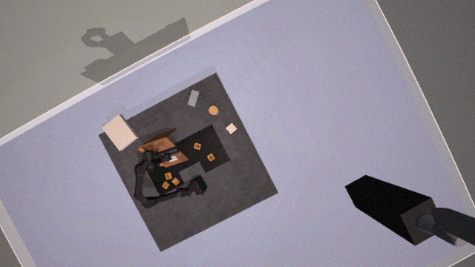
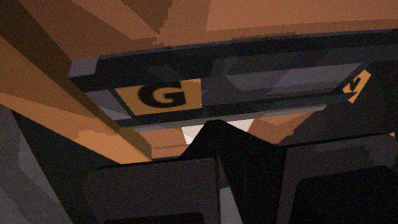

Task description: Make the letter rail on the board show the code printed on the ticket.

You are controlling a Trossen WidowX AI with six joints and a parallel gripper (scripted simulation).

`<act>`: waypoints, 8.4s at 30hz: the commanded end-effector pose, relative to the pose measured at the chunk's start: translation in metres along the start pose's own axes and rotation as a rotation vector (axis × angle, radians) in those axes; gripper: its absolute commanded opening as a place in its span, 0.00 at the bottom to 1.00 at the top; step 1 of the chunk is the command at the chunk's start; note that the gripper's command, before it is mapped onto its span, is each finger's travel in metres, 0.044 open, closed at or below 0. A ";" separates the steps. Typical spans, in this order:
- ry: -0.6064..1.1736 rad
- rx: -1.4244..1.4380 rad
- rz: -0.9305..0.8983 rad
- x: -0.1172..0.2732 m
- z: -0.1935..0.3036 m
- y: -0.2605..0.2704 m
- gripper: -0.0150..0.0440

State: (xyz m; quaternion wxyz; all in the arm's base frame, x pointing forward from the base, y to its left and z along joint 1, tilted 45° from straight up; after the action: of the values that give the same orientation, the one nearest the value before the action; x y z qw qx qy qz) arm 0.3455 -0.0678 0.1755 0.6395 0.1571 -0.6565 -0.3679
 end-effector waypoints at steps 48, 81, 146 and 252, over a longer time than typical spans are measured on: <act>-0.586 1.612 0.344 0.099 0.137 -0.037 0.87; 0.135 0.985 -0.039 -0.115 -0.019 -0.246 0.83; 0.134 0.985 -0.042 -0.167 -0.009 -0.247 0.83; 0.134 0.985 -0.041 -0.143 -0.005 -0.248 0.25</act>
State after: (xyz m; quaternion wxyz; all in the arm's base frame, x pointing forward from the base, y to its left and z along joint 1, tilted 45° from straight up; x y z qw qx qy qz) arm 0.3035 -0.1391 -0.1009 0.5238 0.4770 -0.7055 -0.0194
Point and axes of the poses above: the point midway between the two fingers, 35 mm back from their tips, its own x axis back along the fingers, its own y axis across the jaws, z = x × y, the point moved 7 cm from there along x, back along the fingers, and after that the axes turned 6 degrees about -x, right-handed, at the moved point
